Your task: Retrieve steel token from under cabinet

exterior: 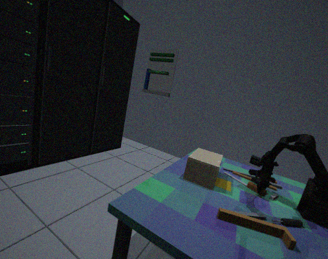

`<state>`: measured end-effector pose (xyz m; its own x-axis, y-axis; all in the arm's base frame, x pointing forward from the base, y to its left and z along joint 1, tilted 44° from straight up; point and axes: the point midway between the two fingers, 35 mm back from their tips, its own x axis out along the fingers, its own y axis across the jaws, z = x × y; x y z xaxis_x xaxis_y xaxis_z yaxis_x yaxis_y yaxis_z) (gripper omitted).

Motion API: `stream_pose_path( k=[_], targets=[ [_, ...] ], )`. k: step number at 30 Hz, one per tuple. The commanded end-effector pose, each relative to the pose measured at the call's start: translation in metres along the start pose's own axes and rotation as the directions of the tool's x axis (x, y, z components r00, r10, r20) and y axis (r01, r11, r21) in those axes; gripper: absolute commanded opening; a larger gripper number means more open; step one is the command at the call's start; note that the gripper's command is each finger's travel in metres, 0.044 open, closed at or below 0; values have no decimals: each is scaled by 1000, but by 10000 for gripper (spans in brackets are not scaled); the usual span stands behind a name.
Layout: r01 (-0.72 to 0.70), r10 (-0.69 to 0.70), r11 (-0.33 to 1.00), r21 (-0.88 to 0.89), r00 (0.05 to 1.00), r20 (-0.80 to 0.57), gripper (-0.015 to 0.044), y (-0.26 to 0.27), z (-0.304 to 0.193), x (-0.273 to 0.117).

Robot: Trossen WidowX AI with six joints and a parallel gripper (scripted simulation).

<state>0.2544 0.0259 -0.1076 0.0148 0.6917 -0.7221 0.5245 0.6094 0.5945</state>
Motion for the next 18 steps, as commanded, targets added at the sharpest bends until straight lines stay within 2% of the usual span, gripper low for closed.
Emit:
stream_pose_path(
  k=[1, 18],
  targets=[
    [-9, 9, 1000, -6, 1000, 5, 0, 7, -1, -2],
    [-10, 10, 1000, -6, 1000, 4, 0, 22, -9, -2]
  ],
)
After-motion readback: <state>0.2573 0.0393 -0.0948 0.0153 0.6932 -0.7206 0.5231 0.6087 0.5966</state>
